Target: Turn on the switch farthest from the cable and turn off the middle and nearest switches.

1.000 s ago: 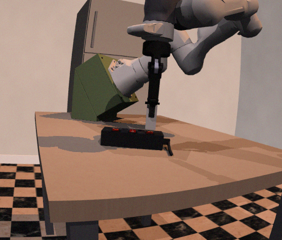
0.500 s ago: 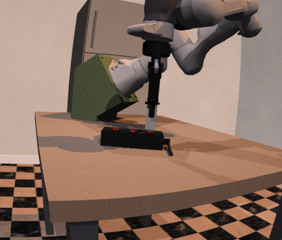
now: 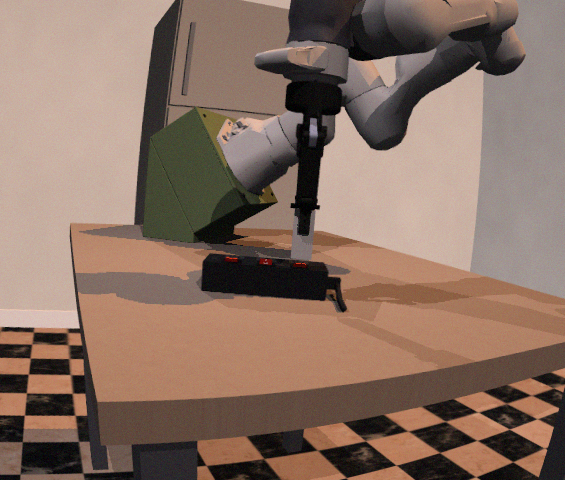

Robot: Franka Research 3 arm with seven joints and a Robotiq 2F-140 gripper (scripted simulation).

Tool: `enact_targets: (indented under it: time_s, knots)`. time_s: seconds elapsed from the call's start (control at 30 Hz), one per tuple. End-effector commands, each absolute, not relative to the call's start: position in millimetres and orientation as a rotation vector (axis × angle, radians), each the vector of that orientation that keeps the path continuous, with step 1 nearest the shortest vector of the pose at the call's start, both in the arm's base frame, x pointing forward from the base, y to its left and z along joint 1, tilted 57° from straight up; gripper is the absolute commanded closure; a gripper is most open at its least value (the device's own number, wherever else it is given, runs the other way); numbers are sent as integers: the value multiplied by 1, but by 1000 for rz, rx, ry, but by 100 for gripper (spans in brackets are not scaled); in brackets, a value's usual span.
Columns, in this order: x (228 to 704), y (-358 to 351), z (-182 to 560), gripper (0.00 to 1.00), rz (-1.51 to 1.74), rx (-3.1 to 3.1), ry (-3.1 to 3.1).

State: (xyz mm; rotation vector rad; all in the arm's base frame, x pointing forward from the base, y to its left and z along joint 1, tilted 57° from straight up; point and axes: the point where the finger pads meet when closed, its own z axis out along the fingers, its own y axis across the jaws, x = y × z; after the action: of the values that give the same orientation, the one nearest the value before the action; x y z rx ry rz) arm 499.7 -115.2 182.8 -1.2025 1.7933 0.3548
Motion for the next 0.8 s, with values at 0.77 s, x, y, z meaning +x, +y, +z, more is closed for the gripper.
enact_targets:
  time_s: [0.77]
  knots:
    - [503, -111, 178, 100, 353, -1203, 1793]
